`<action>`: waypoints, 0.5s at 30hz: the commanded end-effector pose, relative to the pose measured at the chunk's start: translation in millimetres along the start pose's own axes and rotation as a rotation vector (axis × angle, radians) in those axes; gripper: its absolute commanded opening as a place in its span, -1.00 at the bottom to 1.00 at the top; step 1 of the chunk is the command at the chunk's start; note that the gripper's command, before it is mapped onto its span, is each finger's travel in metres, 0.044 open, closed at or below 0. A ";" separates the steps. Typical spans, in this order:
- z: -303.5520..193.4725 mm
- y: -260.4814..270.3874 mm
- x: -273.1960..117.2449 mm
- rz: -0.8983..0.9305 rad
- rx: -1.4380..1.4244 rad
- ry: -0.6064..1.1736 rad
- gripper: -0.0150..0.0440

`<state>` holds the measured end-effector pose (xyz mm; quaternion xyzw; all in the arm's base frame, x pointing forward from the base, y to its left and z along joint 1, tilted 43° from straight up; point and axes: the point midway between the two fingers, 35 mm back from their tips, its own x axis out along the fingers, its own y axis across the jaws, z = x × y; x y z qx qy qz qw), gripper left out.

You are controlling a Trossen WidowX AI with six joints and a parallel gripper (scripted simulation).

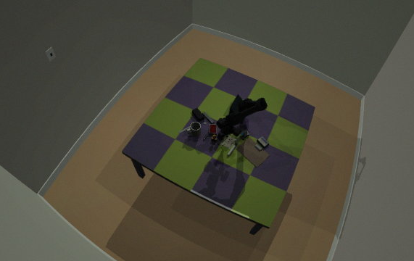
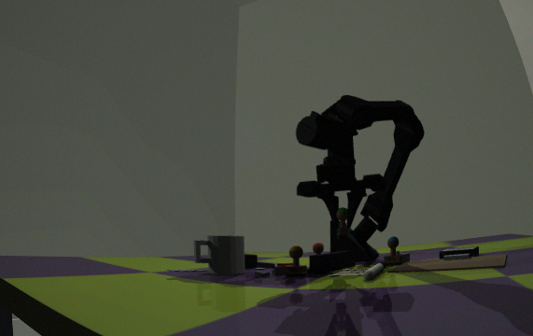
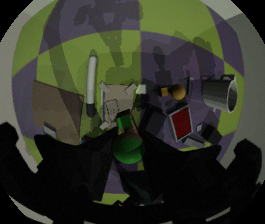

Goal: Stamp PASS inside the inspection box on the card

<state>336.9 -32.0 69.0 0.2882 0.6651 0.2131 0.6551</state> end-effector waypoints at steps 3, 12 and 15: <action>-3.6 25.6 2.0 0.012 0.156 0.007 -0.49; -4.3 31.7 3.8 0.014 0.194 0.008 -0.49; -4.1 31.7 5.8 0.014 0.194 0.008 -0.49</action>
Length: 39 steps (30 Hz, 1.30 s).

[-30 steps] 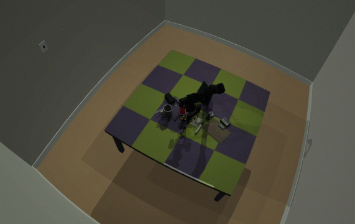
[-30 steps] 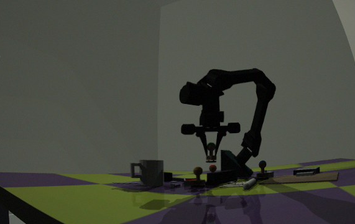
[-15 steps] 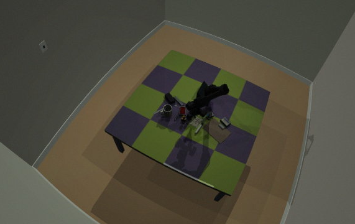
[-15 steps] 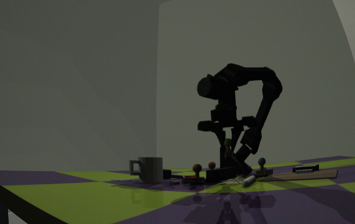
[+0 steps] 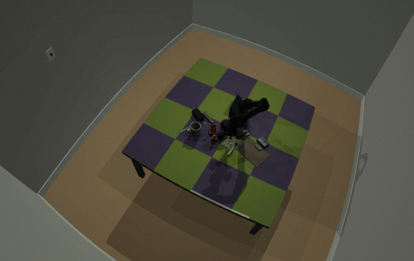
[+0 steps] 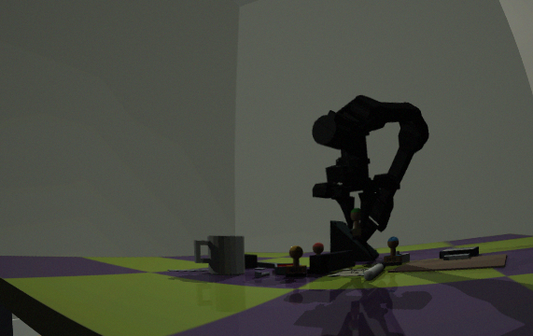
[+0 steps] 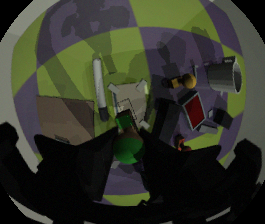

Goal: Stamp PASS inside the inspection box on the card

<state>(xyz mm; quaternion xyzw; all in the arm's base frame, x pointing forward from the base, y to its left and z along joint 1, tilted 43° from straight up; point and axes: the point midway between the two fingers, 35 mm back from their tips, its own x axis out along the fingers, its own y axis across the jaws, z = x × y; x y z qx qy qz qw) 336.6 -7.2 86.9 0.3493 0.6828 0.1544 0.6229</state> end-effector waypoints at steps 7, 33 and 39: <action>-0.4 1.2 7.5 0.006 0.010 0.003 -0.49; 0.5 1.5 24.7 0.008 0.009 0.003 -0.49; 0.6 1.6 28.7 0.008 0.009 0.003 -0.49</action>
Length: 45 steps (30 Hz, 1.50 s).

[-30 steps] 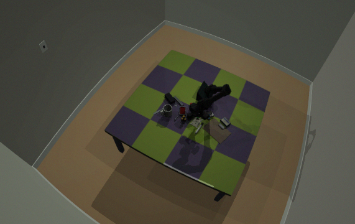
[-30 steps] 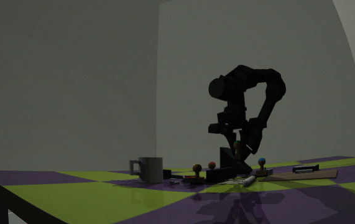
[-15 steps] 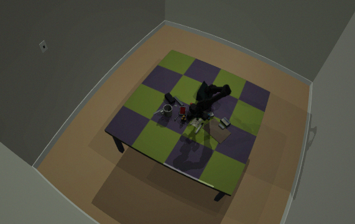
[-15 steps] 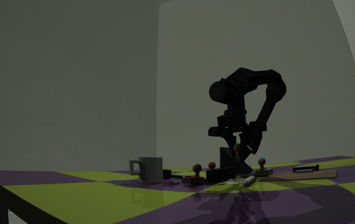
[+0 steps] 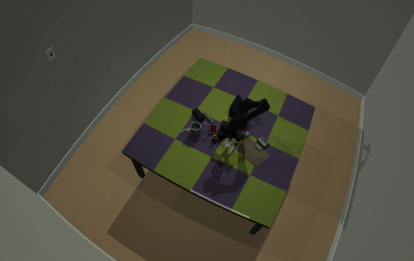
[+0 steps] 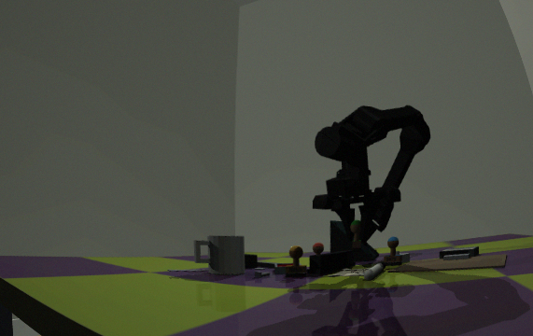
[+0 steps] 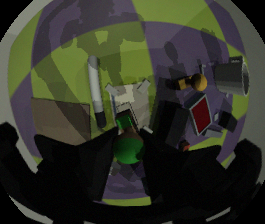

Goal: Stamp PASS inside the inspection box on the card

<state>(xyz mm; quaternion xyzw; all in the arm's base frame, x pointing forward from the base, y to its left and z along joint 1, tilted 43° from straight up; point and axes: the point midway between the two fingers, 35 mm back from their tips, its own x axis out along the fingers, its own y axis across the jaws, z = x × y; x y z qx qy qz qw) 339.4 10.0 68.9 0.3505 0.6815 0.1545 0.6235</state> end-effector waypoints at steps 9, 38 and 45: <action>-1.5 0.3 9.7 0.007 0.009 0.005 -0.49; -2.6 0.8 28.7 0.010 0.008 0.007 -0.49; -3.0 0.9 33.2 0.011 0.008 0.007 -0.49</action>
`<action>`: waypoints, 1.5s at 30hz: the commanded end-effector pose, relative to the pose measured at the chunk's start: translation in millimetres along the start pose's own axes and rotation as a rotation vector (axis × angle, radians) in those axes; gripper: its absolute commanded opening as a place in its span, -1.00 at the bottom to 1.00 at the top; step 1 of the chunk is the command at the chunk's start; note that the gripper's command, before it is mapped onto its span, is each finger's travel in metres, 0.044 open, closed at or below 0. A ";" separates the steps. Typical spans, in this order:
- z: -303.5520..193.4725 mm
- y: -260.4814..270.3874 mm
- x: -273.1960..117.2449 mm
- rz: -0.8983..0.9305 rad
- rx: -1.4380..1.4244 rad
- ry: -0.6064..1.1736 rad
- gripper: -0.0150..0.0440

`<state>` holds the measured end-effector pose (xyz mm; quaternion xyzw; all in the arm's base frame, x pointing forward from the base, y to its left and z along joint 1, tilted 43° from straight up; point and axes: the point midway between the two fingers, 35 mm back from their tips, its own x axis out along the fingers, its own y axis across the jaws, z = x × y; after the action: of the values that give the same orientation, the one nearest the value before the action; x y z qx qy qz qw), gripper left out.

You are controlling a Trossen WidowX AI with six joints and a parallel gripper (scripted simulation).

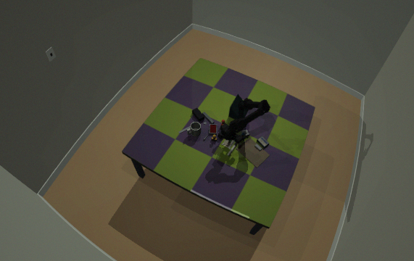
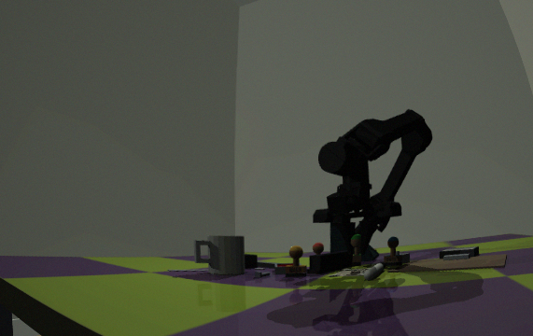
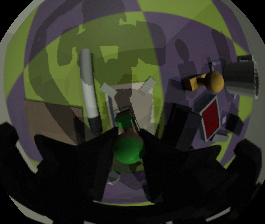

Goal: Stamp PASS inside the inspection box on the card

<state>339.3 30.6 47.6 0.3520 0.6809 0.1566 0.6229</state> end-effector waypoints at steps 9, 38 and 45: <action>-2.6 0.3 9.5 0.008 0.008 0.006 -0.49; -2.9 0.4 14.4 0.009 0.008 0.006 -0.49; -2.9 0.4 15.2 0.009 0.008 0.006 -0.49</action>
<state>337.1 40.6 37.3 0.3535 0.6819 0.1580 0.6206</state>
